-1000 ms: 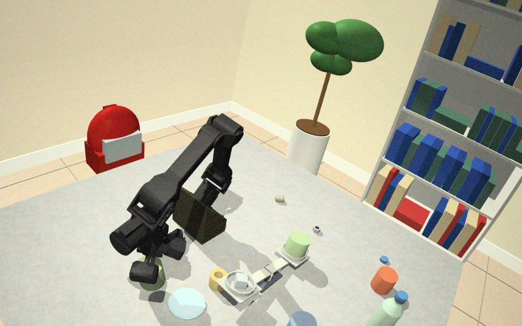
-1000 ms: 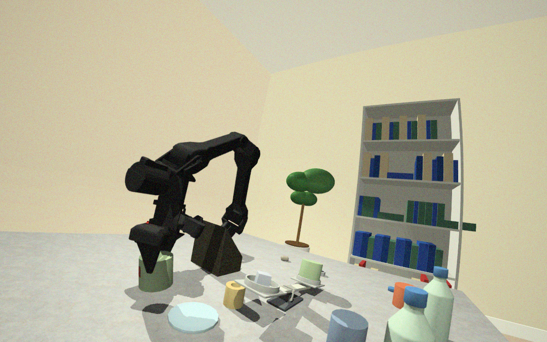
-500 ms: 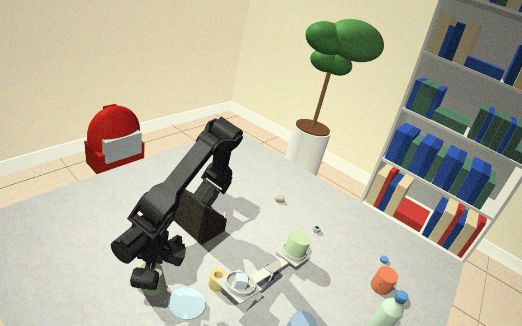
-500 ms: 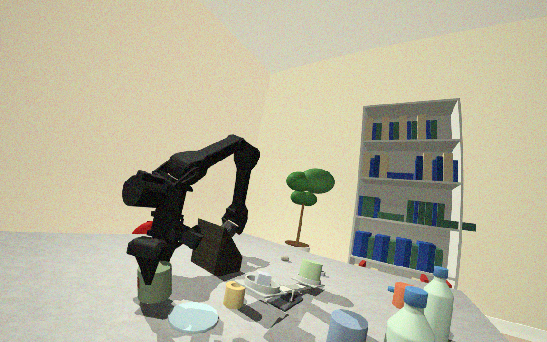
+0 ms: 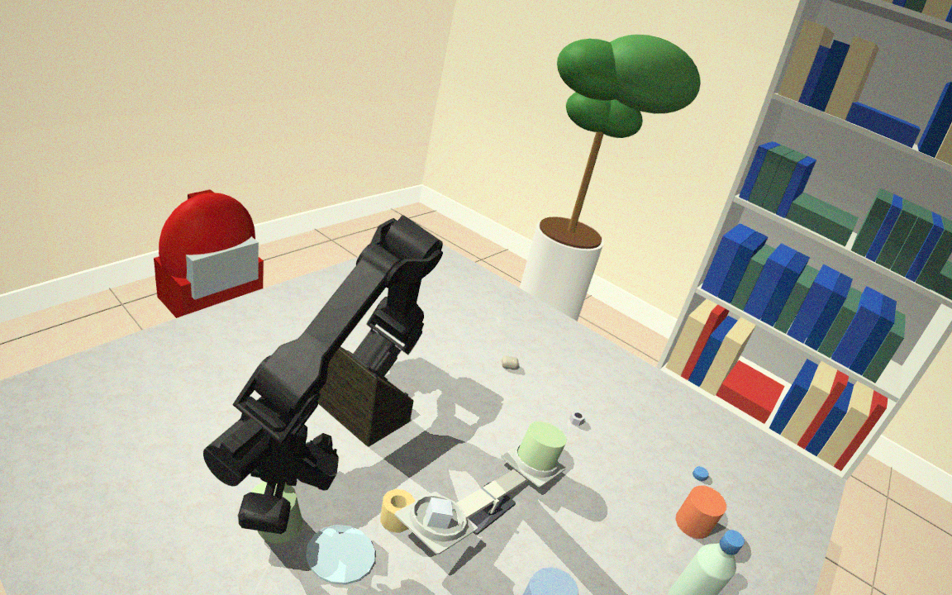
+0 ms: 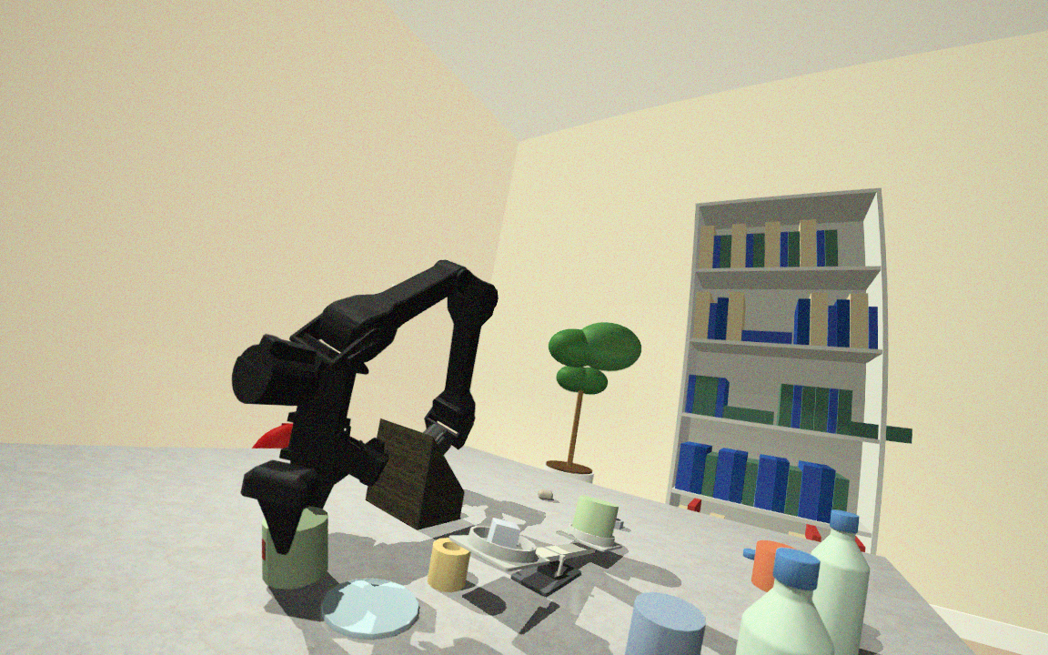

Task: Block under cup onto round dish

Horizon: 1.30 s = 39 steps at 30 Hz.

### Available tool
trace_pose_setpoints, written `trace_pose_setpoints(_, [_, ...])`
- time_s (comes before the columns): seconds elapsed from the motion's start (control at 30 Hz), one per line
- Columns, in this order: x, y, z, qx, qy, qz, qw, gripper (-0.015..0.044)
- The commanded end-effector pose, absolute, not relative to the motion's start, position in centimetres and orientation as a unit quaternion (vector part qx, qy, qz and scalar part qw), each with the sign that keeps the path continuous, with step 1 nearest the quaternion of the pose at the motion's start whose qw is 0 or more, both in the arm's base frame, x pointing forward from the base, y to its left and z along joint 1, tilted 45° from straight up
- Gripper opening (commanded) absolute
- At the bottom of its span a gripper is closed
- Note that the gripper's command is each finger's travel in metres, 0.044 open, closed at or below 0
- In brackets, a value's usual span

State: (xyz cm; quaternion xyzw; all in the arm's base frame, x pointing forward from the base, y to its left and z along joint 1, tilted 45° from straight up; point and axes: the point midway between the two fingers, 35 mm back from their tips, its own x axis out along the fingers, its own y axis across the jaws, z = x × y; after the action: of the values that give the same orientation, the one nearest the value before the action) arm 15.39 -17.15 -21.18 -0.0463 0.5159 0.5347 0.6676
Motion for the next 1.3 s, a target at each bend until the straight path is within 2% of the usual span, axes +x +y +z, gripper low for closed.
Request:
trace_pose_setpoints(0.0, [15.4,-17.2,-21.2,-0.047,0.516,0.534,0.668,0.0263])
trace_pose_setpoints(0.23, [15.5,-18.0,-20.3,-0.046,0.516,0.535,0.668,0.0440])
trace_pose_setpoints(0.33, [15.8,-20.4,-17.4,-0.041,0.516,0.536,0.667,0.0440])
trace_pose_setpoints(0.57, [15.8,-20.6,-17.2,-0.040,0.516,0.536,0.667,0.0440])
trace_pose_setpoints(0.63, [16.7,-20.4,-16.7,-0.042,0.517,0.535,0.668,0.0387])
trace_pose_setpoints(0.8, [23.2,-17.9,-12.4,-0.048,0.517,0.531,0.669,0.0260])
trace_pose_setpoints(1.07, [30.8,-10.7,-5.3,-0.047,0.507,0.541,0.670,0.0260])
trace_pose_setpoints(1.27, [32.0,-8.9,-3.8,-0.043,0.504,0.545,0.669,0.0260])
